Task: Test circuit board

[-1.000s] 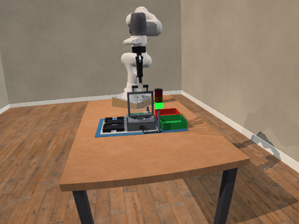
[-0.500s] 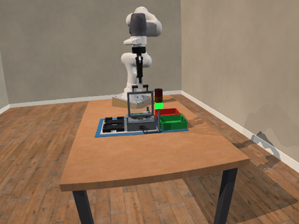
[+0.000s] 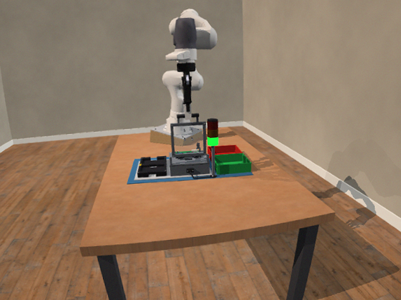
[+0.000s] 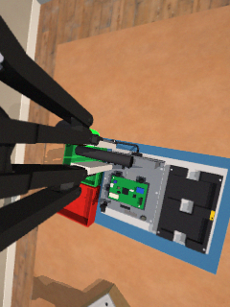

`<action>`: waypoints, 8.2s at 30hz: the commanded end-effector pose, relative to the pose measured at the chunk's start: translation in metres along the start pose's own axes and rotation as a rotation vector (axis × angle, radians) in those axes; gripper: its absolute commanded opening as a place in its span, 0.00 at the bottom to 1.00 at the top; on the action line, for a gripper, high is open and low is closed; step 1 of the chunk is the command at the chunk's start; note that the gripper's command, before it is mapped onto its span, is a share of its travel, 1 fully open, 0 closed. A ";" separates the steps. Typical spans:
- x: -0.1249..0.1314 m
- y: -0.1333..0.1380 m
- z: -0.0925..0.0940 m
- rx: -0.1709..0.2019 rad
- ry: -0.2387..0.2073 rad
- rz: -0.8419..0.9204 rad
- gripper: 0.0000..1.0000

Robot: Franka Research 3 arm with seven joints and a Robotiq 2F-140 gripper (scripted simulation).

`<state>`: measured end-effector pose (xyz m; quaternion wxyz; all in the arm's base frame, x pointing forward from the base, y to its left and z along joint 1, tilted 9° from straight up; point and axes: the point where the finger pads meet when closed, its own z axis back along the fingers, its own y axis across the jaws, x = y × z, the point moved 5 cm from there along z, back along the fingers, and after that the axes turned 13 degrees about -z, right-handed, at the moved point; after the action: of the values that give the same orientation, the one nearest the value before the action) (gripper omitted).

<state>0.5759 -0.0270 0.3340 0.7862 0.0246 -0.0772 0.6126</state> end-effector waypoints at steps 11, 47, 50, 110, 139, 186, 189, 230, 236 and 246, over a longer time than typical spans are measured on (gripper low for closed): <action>0.001 0.000 0.000 -0.003 -0.001 0.001 0.16; 0.001 0.000 0.000 -0.003 -0.001 0.001 0.00; 0.001 0.000 0.000 -0.003 -0.001 0.001 0.00; 0.006 -0.023 -0.001 -0.003 -0.001 0.001 0.30; 0.006 -0.023 0.033 -0.003 -0.001 0.001 0.30; 0.006 -0.023 0.042 -0.003 -0.001 0.001 0.58; 0.006 -0.021 0.042 -0.003 -0.001 0.001 0.58; -0.025 0.106 0.041 -0.003 -0.001 0.001 0.58; -0.025 0.106 0.032 -0.003 -0.001 0.001 0.58; -0.024 0.106 -0.002 -0.003 -0.001 0.001 0.58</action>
<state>0.4622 -0.0260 0.3299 0.7878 0.0295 -0.0717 0.6110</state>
